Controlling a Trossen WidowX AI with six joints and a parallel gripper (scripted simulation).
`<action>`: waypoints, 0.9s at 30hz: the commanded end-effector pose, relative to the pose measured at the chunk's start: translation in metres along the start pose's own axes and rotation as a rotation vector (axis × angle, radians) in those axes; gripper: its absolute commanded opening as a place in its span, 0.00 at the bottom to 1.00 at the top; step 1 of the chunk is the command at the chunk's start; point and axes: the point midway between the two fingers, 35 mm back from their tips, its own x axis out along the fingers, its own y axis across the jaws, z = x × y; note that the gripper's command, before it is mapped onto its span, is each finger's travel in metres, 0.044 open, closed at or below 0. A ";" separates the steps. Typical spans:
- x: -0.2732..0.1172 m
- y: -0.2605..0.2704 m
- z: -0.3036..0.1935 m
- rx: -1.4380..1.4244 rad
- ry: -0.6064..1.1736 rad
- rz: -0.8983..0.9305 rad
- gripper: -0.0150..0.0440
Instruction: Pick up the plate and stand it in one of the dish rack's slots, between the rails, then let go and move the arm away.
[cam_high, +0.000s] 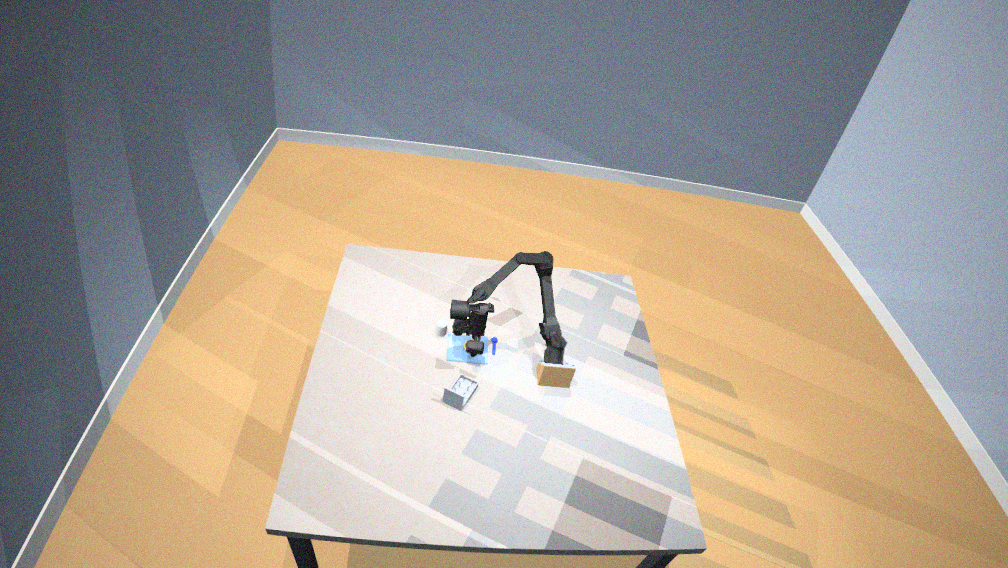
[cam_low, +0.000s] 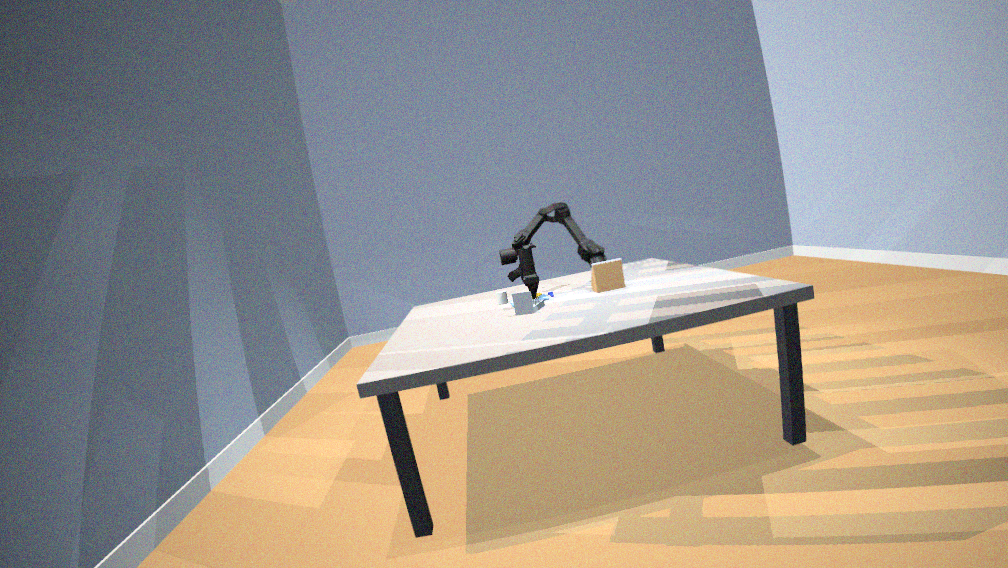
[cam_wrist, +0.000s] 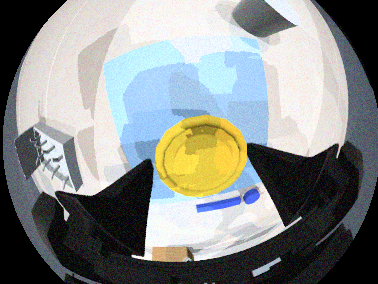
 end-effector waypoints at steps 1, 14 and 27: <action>0.003 0.000 -0.001 -0.008 0.003 -0.005 0.91; 0.003 0.000 -0.001 -0.008 0.003 -0.005 0.82; -0.035 0.004 0.008 -0.038 -0.014 0.008 0.35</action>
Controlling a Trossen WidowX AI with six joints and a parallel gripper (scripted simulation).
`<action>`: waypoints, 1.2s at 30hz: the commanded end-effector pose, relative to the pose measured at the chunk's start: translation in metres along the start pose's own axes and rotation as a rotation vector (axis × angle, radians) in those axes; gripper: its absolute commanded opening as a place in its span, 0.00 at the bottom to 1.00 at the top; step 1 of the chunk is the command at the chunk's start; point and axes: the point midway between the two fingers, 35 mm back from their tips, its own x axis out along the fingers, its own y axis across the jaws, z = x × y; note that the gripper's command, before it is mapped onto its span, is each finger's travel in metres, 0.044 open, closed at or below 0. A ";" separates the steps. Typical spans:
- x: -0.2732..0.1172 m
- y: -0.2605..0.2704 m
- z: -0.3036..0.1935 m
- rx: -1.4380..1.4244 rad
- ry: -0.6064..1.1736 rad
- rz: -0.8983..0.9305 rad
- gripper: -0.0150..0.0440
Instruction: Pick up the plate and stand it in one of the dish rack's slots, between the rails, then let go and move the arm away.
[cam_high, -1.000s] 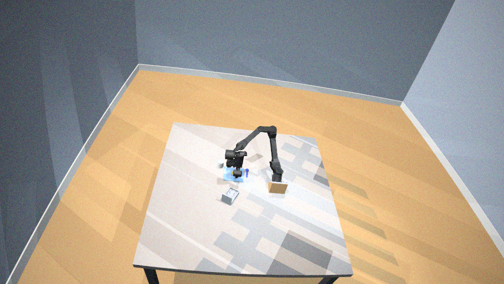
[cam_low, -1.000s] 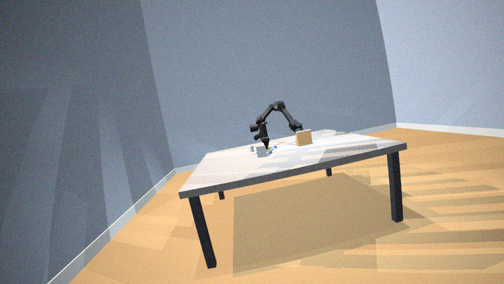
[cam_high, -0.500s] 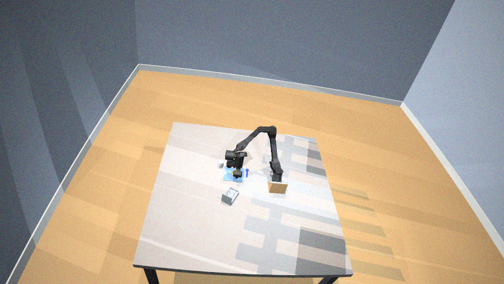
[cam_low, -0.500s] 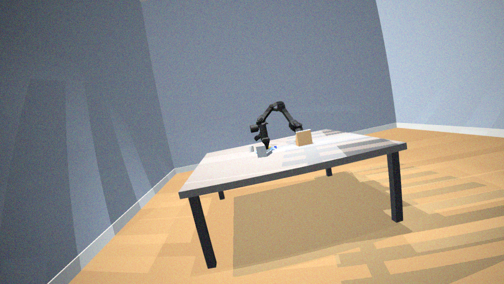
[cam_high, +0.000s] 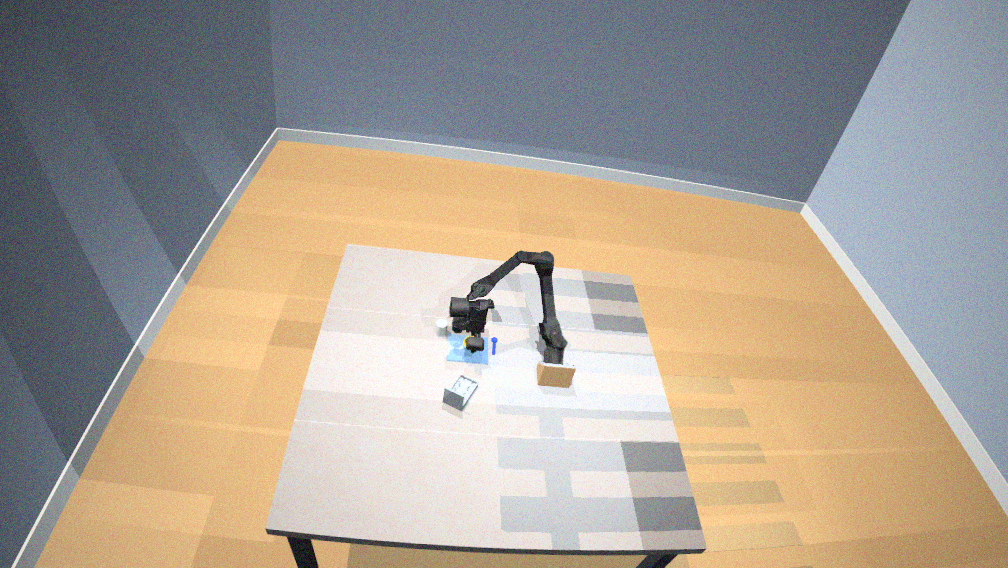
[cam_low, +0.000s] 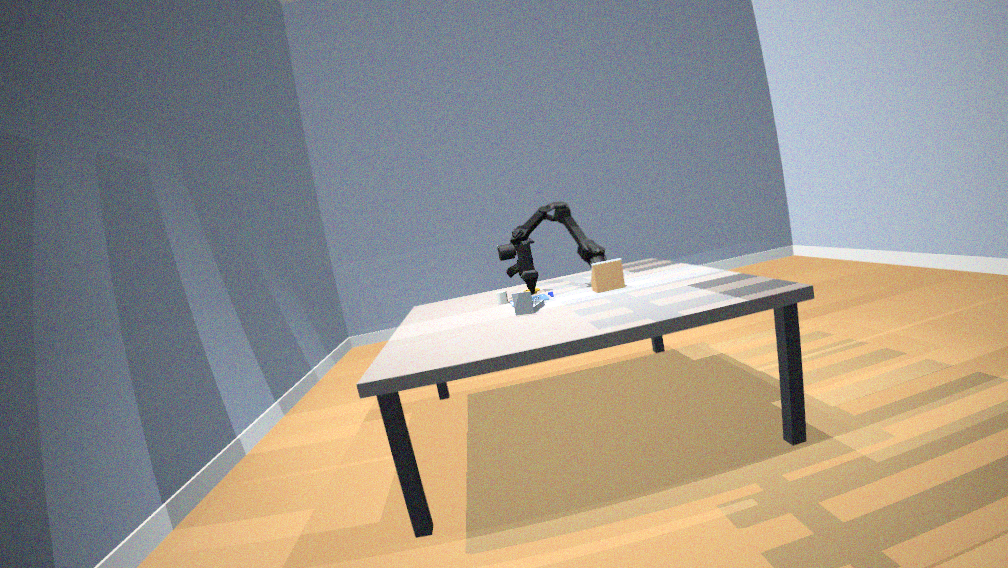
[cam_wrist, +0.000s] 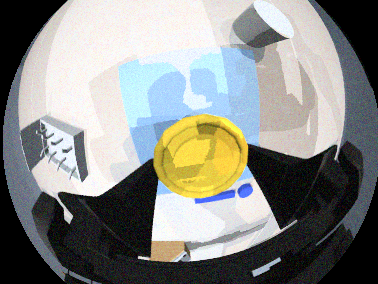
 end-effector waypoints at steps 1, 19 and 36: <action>-0.021 0.002 0.005 -0.007 -0.013 0.010 0.30; -0.103 0.005 0.013 -0.070 -0.039 0.016 0.25; -0.151 0.015 0.014 -0.058 -0.047 0.012 0.25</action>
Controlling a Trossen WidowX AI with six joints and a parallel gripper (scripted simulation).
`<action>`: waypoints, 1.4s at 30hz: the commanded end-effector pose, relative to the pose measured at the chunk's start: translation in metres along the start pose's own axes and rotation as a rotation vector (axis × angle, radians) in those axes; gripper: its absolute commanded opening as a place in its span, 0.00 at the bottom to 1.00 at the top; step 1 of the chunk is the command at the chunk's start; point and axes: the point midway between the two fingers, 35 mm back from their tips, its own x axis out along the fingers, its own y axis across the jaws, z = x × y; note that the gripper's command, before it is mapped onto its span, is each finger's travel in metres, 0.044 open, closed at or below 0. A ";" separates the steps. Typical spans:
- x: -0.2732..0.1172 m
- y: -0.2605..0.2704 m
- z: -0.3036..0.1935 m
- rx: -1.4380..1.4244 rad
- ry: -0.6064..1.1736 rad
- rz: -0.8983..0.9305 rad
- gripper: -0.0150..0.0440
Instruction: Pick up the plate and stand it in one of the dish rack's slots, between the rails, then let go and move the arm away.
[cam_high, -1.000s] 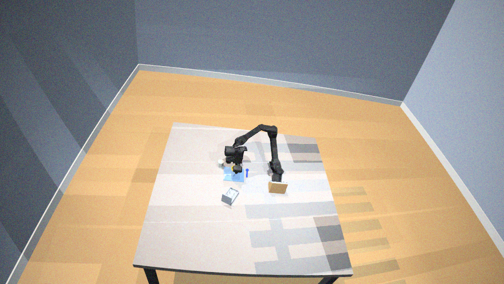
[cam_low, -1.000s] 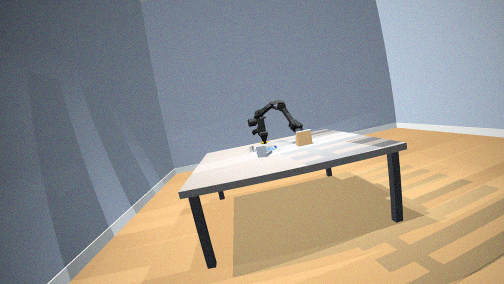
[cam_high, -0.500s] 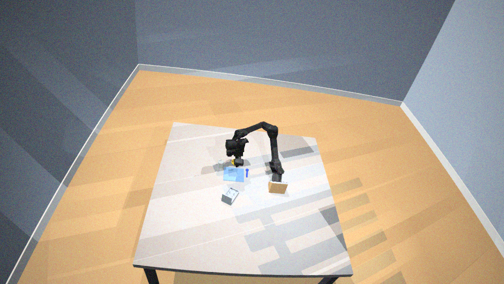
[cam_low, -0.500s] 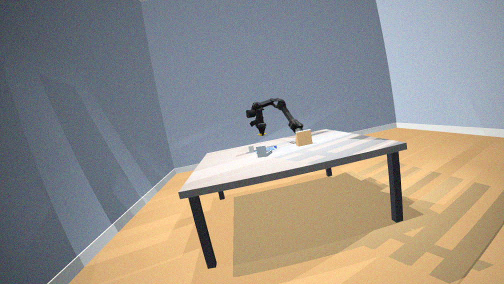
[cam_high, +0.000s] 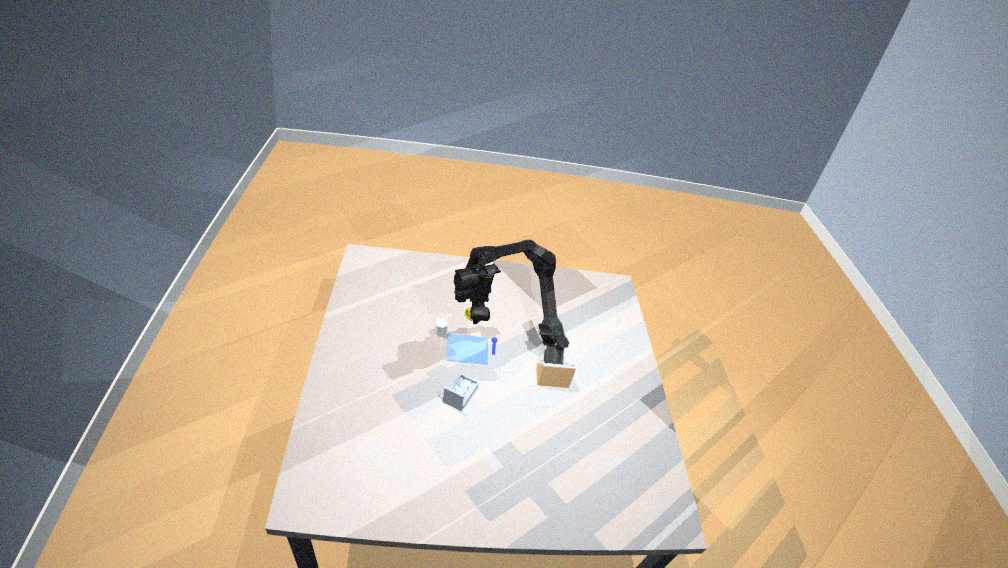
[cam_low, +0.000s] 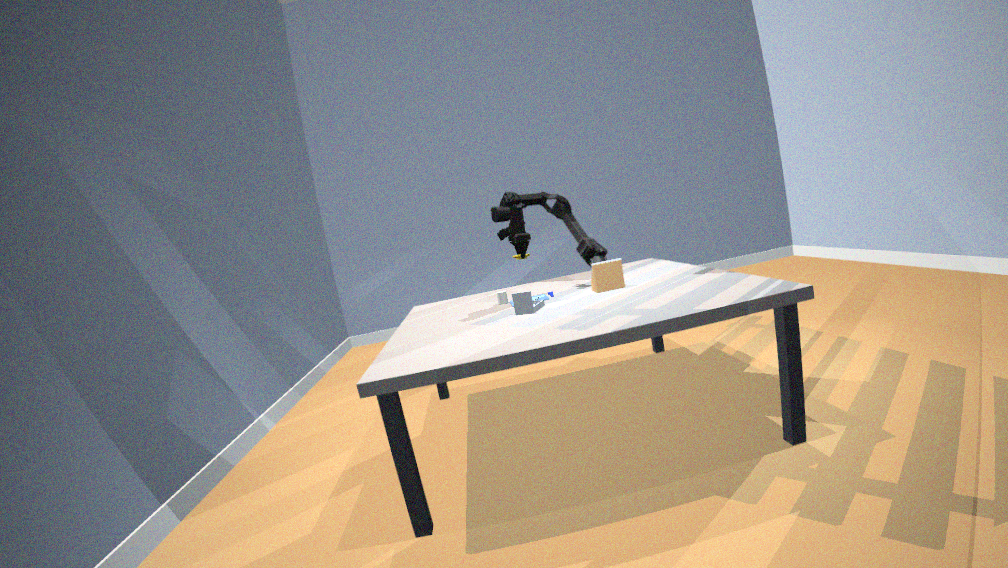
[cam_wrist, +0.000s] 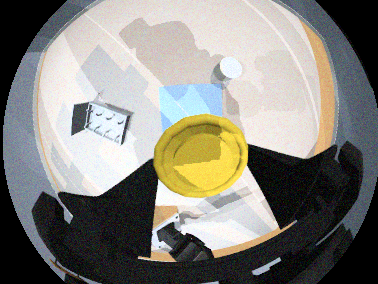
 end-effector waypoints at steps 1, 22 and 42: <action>-0.002 0.017 0.002 0.064 0.014 0.005 0.25; -0.001 0.122 -0.009 0.536 0.065 -0.016 0.25; 0.053 0.134 -0.018 0.222 0.274 0.290 0.25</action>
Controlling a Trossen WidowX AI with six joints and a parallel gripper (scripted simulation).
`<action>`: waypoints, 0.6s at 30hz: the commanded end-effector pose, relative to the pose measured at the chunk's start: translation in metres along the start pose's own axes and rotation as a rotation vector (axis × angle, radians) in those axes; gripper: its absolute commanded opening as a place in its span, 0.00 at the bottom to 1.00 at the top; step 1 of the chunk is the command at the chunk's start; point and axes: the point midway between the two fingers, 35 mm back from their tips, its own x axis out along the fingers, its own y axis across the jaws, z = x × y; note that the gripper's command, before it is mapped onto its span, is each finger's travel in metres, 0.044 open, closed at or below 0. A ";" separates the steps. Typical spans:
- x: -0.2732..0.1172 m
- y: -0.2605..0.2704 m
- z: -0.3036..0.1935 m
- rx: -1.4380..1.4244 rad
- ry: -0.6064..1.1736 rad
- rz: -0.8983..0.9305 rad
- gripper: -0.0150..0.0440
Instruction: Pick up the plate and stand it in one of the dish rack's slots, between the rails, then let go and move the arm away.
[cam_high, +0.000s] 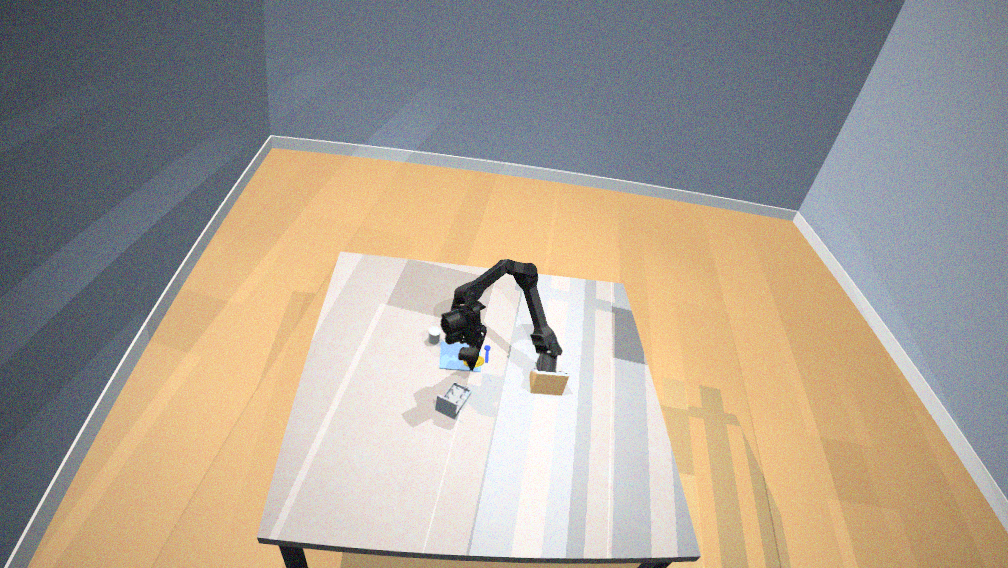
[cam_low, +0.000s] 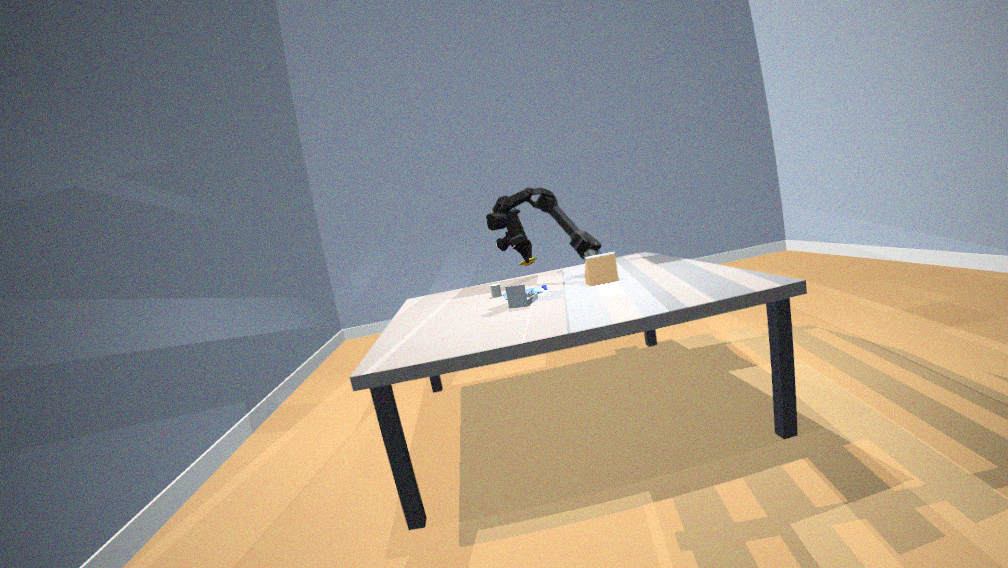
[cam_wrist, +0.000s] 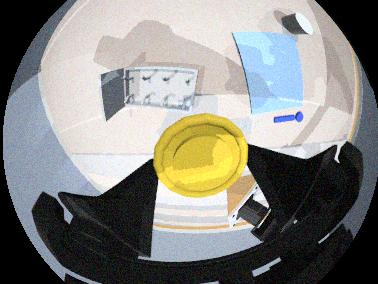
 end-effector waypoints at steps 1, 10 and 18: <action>0.011 0.000 0.000 -0.077 0.046 0.070 0.25; 0.032 0.000 0.002 -0.236 0.100 0.234 0.25; 0.048 0.001 0.004 -0.375 0.098 0.391 0.25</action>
